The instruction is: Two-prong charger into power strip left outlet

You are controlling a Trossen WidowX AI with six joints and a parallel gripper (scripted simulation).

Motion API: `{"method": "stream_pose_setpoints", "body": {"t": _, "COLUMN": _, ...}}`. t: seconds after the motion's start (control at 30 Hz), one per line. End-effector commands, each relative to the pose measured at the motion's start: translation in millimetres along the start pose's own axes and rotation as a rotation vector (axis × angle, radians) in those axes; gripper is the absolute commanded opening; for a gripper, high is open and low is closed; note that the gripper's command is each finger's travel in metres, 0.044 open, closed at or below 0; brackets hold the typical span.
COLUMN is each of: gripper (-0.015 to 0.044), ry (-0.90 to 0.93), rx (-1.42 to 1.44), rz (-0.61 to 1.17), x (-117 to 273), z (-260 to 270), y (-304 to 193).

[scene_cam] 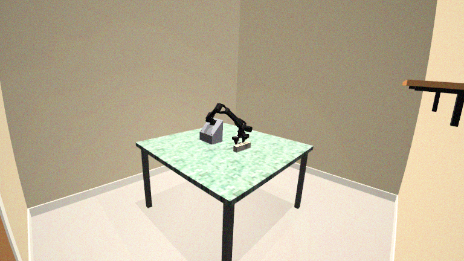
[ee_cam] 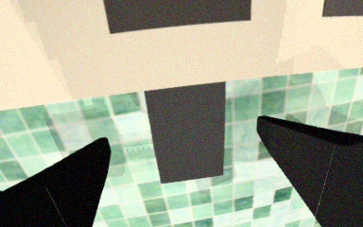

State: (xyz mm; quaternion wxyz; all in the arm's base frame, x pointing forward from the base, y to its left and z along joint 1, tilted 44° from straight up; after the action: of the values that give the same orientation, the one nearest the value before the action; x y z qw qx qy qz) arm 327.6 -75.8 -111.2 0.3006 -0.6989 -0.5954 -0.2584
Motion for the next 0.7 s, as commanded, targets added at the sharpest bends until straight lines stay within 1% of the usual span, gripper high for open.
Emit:
{"method": "stream_pose_setpoints", "body": {"t": 0.0, "gripper": 0.0440, "ry": 0.000, "rx": -0.004, "rz": 0.002, "x": -1, "z": 1, "y": -5}}
{"method": "stream_pose_setpoints", "body": {"t": 0.67, "gripper": 0.0440, "ry": 0.001, "rx": -0.003, "rz": 0.003, "x": -2, "z": 5, "y": -27}}
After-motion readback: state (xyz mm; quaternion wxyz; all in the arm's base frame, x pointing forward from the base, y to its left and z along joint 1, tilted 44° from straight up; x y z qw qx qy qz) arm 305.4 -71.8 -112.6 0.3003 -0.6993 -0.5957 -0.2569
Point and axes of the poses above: the point midway between the two fingers, 35 mm back from their tips, its own x axis back along the fingers, its own z axis across the jaws, y = z × x, the point moved 4 cm from there along x, back along the fingers, and after that the axes turned 8 degrees about x, right-handed, at the moved point
